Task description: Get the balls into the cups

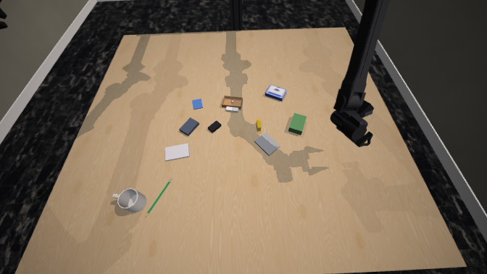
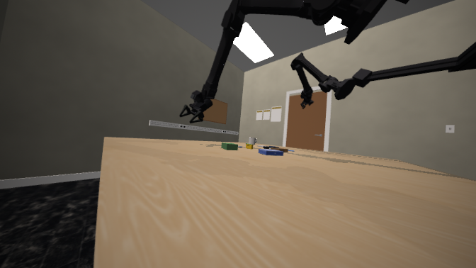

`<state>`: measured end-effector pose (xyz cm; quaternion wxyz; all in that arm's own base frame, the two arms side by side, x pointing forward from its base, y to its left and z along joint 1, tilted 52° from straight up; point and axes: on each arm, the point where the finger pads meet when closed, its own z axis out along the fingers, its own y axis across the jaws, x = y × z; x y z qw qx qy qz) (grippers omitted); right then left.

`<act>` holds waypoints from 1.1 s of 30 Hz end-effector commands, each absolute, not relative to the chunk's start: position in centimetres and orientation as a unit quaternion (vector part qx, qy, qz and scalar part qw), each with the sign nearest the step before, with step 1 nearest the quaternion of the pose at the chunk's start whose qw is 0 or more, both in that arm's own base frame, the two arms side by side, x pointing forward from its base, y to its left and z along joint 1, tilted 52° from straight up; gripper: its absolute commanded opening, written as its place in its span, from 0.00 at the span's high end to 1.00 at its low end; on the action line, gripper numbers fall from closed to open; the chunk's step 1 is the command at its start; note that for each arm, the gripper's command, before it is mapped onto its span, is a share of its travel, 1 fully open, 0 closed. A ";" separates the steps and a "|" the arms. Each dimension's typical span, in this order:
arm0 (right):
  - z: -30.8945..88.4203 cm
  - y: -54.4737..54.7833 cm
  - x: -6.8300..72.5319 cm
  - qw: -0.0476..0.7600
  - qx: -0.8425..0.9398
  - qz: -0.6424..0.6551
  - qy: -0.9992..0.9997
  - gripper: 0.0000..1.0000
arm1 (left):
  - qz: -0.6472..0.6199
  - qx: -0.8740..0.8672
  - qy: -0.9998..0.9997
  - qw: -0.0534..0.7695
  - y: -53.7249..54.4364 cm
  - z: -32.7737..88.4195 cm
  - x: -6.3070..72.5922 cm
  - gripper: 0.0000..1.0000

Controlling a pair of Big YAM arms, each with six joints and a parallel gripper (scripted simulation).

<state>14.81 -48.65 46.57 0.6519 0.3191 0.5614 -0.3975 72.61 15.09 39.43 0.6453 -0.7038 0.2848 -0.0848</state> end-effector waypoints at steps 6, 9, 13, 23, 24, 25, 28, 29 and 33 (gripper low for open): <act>56.5 -47.4 4.3 0.604 0.375 -0.507 0.487 0.00 | -0.096 -0.702 0.275 0.650 14.9 41.1 72.5 0.00; 57.8 -46.7 2.1 0.589 0.393 -0.527 0.470 0.00 | -0.096 -0.702 0.275 0.650 14.9 41.1 72.5 0.00; 59.9 -45.2 -1.3 0.562 0.421 -0.559 0.441 0.00 | -0.096 -0.702 0.275 0.650 14.9 41.1 72.5 0.00; 62.3 -42.8 -5.3 0.528 0.452 -0.594 0.404 0.00 | -0.096 -0.702 0.275 0.650 14.9 41.1 72.5 0.00; 62.3 -42.8 -5.3 0.528 0.452 -0.594 0.404 0.00 | -0.096 -0.702 0.275 0.650 14.9 41.1 72.5 0.00; 62.4 -42.7 -5.4 0.527 0.454 -0.596 0.403 0.00 | -0.096 -0.702 0.275 0.650 14.9 41.1 72.5 0.00; 62.5 -42.5 -5.7 0.524 0.456 -0.598 0.400 0.00 | -0.096 -0.702 0.275 0.650 14.9 41.1 72.5 0.00; 62.6 -42.5 -5.8 0.523 0.456 -0.599 0.399 0.00 | -0.096 -0.702 0.275 0.650 14.9 41.1 72.5 0.00; 62.6 -42.4 -5.8 0.523 0.457 -0.599 0.399 0.00 | -0.096 -0.702 0.275 0.650 14.9 41.1 72.5 0.00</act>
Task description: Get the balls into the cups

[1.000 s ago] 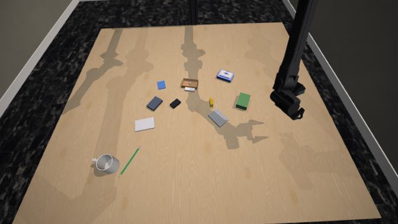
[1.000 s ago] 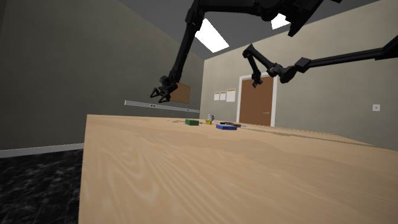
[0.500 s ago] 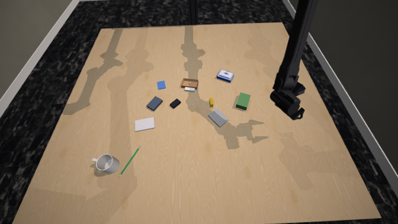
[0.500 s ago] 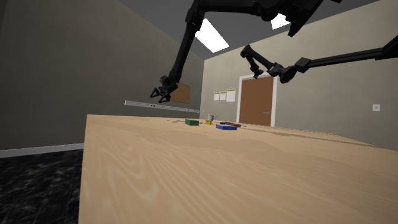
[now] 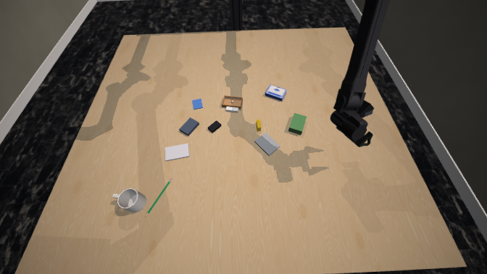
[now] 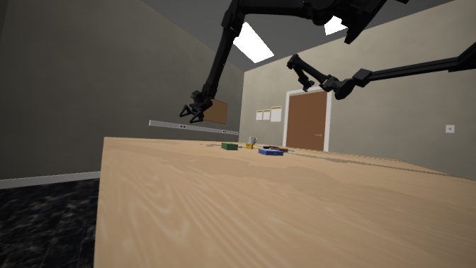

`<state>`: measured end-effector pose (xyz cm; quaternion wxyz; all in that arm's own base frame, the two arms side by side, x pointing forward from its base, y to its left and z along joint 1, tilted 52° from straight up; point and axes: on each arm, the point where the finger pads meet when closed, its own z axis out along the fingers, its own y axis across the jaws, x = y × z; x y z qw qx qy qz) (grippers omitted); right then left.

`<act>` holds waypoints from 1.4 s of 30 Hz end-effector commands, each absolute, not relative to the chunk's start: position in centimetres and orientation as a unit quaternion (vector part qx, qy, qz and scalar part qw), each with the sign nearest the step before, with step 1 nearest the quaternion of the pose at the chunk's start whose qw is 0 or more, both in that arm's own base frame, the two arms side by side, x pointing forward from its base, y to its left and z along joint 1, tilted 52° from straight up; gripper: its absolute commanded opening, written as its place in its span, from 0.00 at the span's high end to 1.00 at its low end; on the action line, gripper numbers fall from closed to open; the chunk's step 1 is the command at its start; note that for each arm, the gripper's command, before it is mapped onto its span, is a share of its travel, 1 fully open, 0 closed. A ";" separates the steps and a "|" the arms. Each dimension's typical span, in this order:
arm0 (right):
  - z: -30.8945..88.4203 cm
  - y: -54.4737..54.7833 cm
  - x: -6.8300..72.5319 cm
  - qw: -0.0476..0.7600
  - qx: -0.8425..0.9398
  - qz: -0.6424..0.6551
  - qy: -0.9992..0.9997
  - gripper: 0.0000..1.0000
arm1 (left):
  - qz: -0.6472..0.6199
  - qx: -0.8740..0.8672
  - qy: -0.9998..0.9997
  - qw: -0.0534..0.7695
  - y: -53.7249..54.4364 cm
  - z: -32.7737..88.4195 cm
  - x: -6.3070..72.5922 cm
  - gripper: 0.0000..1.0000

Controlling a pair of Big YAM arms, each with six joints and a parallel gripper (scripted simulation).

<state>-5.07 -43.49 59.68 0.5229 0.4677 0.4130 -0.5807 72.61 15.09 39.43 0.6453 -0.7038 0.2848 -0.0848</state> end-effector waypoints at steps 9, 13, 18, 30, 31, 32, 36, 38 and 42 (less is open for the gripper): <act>62.6 -42.4 -5.8 0.523 0.457 -0.599 0.399 0.00 | -0.114 -0.697 0.302 0.641 11.2 39.1 71.4 0.00; 62.6 -42.4 -5.8 0.523 0.457 -0.599 0.399 0.00 | -0.123 -0.685 0.370 0.615 4.9 32.3 69.9 0.00; 62.6 -42.4 -5.8 0.523 0.457 -0.599 0.399 0.00 | -0.121 -0.648 0.516 0.547 -3.8 20.6 68.0 0.00; 62.6 -42.4 -5.8 0.523 0.457 -0.599 0.399 0.00 | -0.140 -0.573 0.676 0.442 -26.5 -2.7 61.7 0.00; 62.6 -42.4 -5.8 0.523 0.457 -0.599 0.399 0.00 | -0.138 -0.565 0.690 0.432 -27.8 -4.4 61.1 0.00; 62.6 -42.4 -5.8 0.523 0.457 -0.599 0.399 0.00 | -0.139 -0.559 0.699 0.424 -28.9 -5.5 60.8 0.00; 62.6 -42.4 -5.8 0.523 0.457 -0.599 0.399 0.00 | -0.131 -0.565 0.700 0.416 -28.1 -7.4 61.4 0.00; 62.6 -42.4 -5.8 0.523 0.457 -0.599 0.399 0.00 | -0.146 -0.567 0.691 0.423 -28.5 -4.9 62.0 0.00; 62.6 -42.4 -5.8 0.523 0.457 -0.599 0.399 0.00 | -0.151 -0.568 0.689 0.424 -28.6 -4.7 62.2 0.00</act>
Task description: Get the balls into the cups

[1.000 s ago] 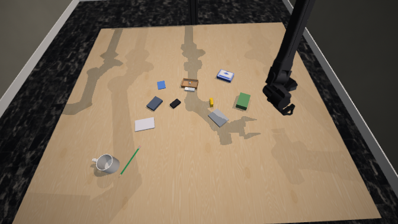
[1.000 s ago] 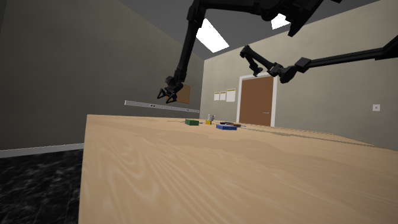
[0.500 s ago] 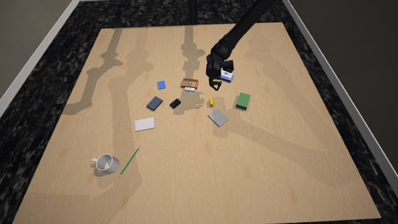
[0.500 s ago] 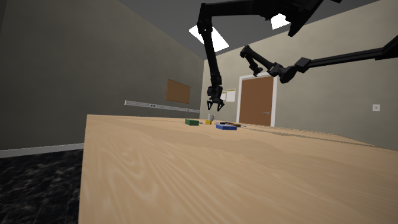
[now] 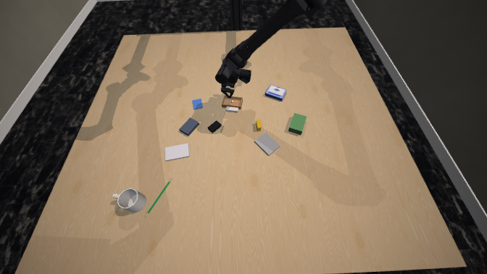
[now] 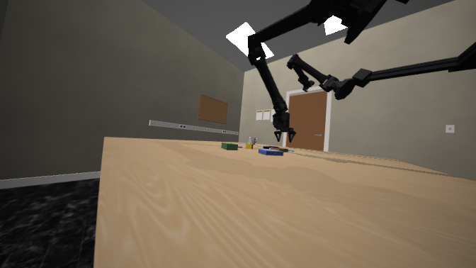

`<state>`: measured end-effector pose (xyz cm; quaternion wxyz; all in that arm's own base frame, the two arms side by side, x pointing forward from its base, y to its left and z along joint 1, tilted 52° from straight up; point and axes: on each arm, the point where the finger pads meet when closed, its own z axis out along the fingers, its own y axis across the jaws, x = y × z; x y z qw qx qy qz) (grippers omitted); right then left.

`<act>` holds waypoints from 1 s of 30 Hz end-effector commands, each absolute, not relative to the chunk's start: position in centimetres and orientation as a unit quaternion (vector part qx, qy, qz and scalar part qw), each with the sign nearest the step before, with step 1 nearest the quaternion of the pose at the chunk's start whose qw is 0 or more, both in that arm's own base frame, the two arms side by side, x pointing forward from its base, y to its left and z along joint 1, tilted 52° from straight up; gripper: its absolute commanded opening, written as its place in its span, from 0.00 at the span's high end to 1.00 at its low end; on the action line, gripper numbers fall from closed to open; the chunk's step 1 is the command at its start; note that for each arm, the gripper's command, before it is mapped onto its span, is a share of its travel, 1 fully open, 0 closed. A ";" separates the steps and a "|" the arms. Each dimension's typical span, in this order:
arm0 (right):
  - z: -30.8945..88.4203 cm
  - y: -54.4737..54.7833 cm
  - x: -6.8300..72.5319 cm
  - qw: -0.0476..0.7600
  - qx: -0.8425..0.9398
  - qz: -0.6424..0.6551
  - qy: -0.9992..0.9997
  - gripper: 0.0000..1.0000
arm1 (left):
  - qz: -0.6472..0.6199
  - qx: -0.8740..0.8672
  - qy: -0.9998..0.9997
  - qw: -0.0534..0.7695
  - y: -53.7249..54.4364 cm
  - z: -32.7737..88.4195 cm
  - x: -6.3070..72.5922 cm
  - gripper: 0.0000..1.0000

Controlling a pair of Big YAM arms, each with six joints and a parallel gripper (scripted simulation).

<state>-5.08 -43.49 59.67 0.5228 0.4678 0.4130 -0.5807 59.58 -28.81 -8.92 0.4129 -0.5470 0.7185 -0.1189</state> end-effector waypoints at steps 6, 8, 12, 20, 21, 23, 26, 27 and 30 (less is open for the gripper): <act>62.6 -42.4 -5.8 0.523 0.457 -0.599 0.399 0.00 | -0.141 -0.550 0.711 0.414 -30.6 -7.5 60.1 0.00; 62.6 -42.4 -5.8 0.523 0.457 -0.599 0.399 0.00 | -0.134 -0.558 0.706 0.415 -29.0 -7.8 60.5 0.00; 62.6 -42.4 -5.8 0.523 0.457 -0.599 0.399 0.00 | -0.134 -0.565 0.699 0.418 -28.2 -7.4 61.4 1.00; 62.6 -42.4 -5.8 0.523 0.457 -0.599 0.399 0.00 | -0.139 -0.558 0.704 0.416 -29.4 -7.3 60.9 1.00; 62.6 -42.4 -5.8 0.523 0.457 -0.599 0.399 0.00 | -0.139 -0.558 0.704 0.416 -29.4 -7.3 60.9 1.00; 62.6 -42.4 -5.8 0.523 0.457 -0.599 0.399 0.00 | -0.139 -0.558 0.704 0.416 -29.4 -7.3 60.9 1.00; 62.6 -42.4 -5.8 0.523 0.457 -0.599 0.399 0.00 | -0.139 -0.558 0.704 0.416 -29.4 -7.3 60.9 1.00; 62.6 -42.4 -5.8 0.523 0.457 -0.599 0.399 0.00 | -0.139 -0.558 0.704 0.416 -29.4 -7.3 60.9 1.00; 62.6 -42.4 -5.8 0.523 0.457 -0.599 0.399 0.00 | -0.139 -0.558 0.704 0.416 -29.4 -7.3 60.9 1.00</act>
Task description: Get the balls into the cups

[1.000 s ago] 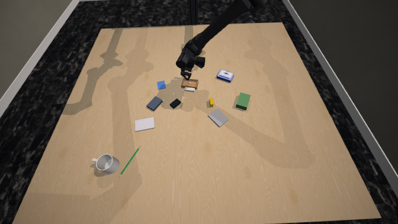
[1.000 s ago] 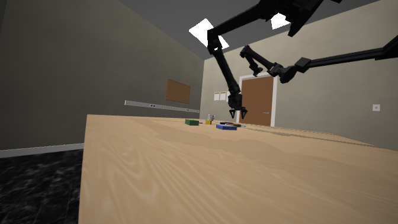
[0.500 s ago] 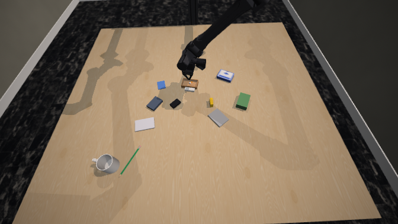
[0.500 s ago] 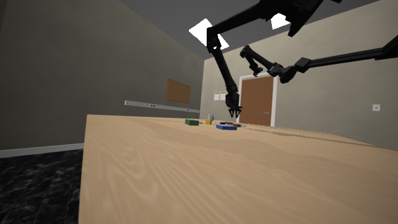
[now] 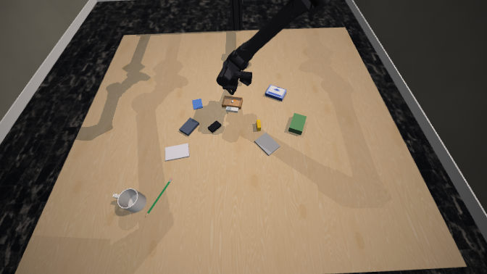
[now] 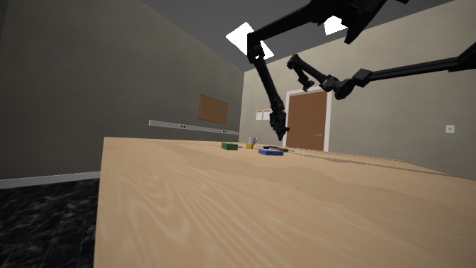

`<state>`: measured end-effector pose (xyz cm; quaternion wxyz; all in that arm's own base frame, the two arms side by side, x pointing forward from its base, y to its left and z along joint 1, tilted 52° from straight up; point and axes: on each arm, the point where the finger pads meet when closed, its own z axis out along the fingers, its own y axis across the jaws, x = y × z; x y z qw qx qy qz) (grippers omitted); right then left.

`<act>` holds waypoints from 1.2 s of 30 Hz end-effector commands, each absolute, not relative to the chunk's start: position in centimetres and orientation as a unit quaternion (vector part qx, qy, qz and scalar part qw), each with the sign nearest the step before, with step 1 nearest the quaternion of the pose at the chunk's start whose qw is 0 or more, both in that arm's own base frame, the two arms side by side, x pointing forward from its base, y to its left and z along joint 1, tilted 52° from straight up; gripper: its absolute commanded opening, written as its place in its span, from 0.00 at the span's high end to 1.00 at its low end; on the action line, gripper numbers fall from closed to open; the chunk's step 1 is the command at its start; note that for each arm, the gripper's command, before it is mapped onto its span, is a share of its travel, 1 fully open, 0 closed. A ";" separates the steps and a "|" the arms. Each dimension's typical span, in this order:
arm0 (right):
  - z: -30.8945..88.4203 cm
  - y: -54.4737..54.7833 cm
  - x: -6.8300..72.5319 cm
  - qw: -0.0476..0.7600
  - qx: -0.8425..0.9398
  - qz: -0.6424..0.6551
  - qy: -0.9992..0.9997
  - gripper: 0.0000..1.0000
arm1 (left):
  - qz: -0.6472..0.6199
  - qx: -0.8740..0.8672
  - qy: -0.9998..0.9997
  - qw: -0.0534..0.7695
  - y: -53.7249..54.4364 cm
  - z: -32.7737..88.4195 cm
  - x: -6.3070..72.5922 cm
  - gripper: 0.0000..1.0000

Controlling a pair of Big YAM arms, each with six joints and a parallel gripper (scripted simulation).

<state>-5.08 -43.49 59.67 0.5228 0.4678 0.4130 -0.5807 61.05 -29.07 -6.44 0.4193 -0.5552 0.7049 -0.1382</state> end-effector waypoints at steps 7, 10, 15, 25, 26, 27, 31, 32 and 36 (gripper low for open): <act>62.6 -42.4 -5.8 0.523 0.457 -0.599 0.399 0.00 | -0.139 -0.558 0.704 0.416 -29.4 -7.3 60.9 1.00; 62.6 -42.4 -5.8 0.523 0.457 -0.599 0.399 0.00 | -0.139 -0.558 0.704 0.416 -29.4 -7.3 60.9 1.00; 62.6 -42.4 -5.8 0.523 0.457 -0.599 0.399 0.00 | -0.139 -0.558 0.704 0.416 -29.4 -7.3 60.9 1.00; 62.6 -42.4 -5.8 0.523 0.457 -0.599 0.399 0.00 | -0.135 -0.558 0.703 0.420 -27.9 -8.0 61.7 1.00; 62.6 -42.4 -5.8 0.523 0.457 -0.599 0.399 0.00 | -0.135 -0.558 0.703 0.420 -27.8 -8.3 61.8 1.00; 62.6 -42.4 -5.8 0.523 0.457 -0.599 0.399 0.00 | -0.135 -0.558 0.703 0.420 -27.7 -8.5 61.8 1.00; 62.6 -42.4 -5.8 0.523 0.457 -0.599 0.399 0.00 | -0.135 -0.558 0.703 0.420 -27.3 -9.5 62.2 1.00; 62.6 -42.4 -5.8 0.523 0.457 -0.599 0.399 0.00 | -0.136 -0.558 0.703 0.420 -27.2 -9.7 62.3 1.00; 62.6 -42.4 -5.8 0.523 0.457 -0.599 0.399 0.00 | -0.136 -0.557 0.704 0.420 -27.1 -10.4 62.3 1.00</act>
